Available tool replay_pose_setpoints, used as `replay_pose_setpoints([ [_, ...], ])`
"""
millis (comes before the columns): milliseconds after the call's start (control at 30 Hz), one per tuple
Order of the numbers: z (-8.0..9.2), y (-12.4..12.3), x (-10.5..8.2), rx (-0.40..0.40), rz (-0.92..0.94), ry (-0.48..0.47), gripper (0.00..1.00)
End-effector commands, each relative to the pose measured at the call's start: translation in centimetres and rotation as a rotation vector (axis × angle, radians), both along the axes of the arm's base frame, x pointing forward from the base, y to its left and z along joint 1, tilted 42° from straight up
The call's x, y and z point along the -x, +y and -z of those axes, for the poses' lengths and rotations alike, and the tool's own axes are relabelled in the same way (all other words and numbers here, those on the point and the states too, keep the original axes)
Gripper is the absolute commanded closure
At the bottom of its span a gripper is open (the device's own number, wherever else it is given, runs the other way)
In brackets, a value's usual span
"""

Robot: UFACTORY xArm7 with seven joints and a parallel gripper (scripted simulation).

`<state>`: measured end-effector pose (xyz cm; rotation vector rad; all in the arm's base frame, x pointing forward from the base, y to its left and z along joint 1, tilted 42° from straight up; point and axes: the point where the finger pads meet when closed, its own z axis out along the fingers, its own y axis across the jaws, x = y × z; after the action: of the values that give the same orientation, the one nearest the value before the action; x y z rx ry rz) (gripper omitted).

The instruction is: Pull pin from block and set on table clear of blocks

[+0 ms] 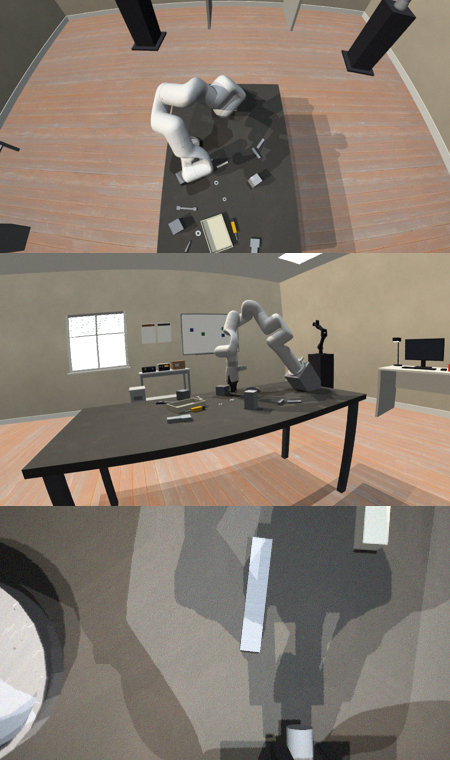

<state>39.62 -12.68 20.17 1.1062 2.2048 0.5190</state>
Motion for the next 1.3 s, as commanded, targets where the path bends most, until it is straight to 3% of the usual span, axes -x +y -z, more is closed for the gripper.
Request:
replay_pose_setpoints([
  [0, 0.0, 0.18, 0.09, 0.001, 0.001, -0.002, 1.0],
  [1267, 0.29, 0.74, 0.36, 0.0, 0.001, -0.003, 1.0],
])
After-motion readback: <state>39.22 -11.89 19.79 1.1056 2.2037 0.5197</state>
